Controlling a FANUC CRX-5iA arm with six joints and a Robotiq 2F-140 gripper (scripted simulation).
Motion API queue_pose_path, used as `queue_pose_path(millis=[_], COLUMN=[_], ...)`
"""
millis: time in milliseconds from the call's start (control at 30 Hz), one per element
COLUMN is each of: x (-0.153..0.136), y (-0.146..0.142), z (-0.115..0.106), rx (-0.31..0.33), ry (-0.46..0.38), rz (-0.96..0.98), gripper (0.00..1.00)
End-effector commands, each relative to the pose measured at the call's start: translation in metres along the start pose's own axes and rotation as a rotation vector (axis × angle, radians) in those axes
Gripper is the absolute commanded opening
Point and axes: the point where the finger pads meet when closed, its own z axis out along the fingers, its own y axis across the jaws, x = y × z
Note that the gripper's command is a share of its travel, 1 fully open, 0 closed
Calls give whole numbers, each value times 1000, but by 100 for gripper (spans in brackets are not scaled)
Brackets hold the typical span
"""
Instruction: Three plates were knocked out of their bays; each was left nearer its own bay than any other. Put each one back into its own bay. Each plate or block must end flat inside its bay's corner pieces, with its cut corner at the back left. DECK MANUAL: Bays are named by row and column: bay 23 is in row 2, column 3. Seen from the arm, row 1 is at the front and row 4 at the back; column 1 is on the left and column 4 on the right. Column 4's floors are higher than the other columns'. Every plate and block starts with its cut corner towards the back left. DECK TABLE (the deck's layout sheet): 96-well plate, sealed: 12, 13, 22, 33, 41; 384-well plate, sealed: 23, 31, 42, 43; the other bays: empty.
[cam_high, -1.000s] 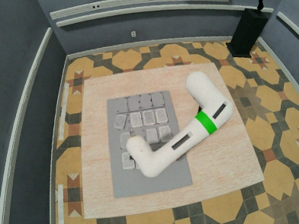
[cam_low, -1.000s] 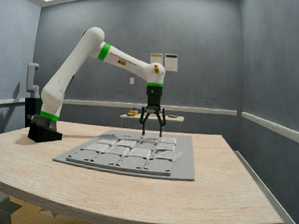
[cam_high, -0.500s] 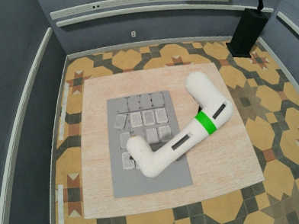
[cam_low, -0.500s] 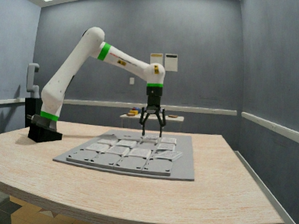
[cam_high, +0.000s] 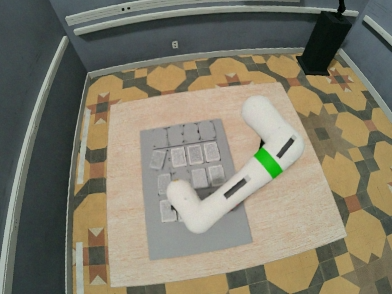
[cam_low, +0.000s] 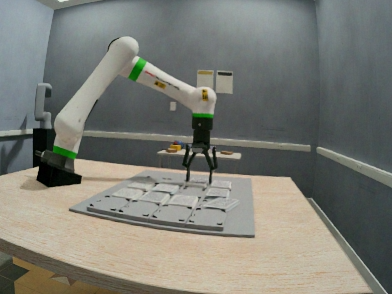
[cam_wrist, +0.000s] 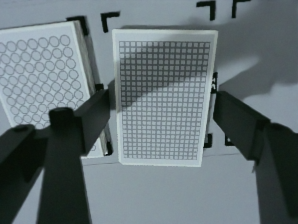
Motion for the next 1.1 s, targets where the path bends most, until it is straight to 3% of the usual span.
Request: queue_pose_path(millis=[0, 1067], x=[0, 0], y=[-1, -1], z=[-1, -1], rx=[2, 2], ry=[-1, -1], rz=[0, 0], gripper=[70, 62])
